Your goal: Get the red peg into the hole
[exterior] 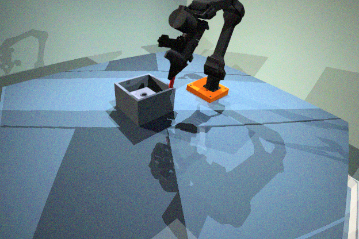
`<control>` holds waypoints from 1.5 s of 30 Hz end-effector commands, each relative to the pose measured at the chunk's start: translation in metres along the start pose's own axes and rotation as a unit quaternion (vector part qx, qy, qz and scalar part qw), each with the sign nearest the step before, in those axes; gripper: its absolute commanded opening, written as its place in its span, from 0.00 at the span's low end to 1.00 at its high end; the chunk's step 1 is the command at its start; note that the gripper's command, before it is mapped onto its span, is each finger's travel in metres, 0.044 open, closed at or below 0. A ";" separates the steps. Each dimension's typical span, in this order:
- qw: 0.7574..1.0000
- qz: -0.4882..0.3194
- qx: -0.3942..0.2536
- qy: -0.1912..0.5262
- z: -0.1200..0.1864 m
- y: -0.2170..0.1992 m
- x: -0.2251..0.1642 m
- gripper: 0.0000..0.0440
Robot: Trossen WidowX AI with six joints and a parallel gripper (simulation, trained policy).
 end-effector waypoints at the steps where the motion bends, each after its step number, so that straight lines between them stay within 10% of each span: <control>1: 1.000 -0.009 -0.007 -0.012 -0.005 0.000 0.013 0.00; 36: 0.996 -0.063 -0.062 0.005 -0.083 -0.008 0.077 0.04; 45: 0.995 -0.039 -0.090 0.024 -0.101 -0.009 0.083 0.37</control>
Point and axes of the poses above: the point midway between the two fingers, 35 mm back from their tips, its own z axis back along the fingers, its own y axis across the jaws, x = y × z, the point moved 8 cm from there along z, back along the fingers, and after that the axes turned 2 degrees about z, right-handed, at the moved point
